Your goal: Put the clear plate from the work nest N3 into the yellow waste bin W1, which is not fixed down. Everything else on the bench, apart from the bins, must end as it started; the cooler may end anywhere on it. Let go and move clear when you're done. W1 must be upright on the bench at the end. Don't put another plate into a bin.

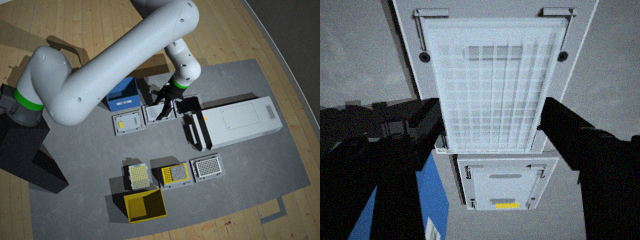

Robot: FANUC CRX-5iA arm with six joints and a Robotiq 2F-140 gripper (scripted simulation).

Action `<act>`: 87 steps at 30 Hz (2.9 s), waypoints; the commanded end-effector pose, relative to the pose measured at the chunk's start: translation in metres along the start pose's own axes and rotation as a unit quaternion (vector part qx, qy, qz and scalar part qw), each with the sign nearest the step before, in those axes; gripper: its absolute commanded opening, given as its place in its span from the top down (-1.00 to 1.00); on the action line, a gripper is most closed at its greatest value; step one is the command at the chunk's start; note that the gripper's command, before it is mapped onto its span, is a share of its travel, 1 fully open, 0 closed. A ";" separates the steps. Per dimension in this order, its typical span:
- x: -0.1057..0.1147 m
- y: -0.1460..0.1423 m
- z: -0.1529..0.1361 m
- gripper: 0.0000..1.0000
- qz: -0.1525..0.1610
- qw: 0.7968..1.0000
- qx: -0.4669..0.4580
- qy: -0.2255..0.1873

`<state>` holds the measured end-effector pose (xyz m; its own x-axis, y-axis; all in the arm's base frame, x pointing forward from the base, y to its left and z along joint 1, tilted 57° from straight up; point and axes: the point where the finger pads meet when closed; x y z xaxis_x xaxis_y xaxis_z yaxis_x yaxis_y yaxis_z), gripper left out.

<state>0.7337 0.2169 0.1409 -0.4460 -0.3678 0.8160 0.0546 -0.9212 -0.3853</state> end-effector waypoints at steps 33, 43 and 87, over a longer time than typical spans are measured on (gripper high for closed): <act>0.003 0.000 0.000 0.80 0.000 1.000 0.000 0.001; 0.004 0.000 -0.001 0.80 0.000 1.000 0.000 0.001; 0.036 0.000 -0.016 0.80 0.000 1.000 0.000 0.001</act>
<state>0.7055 0.2063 0.1609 -0.4460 -0.3677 0.8160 0.0546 -0.9212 -0.3853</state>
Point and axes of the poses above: the point where the finger pads meet when closed, its own x axis back along the fingers, its own y axis across the jaws, z = x × y, and after that the axes turned 2 degrees about -x, right-handed
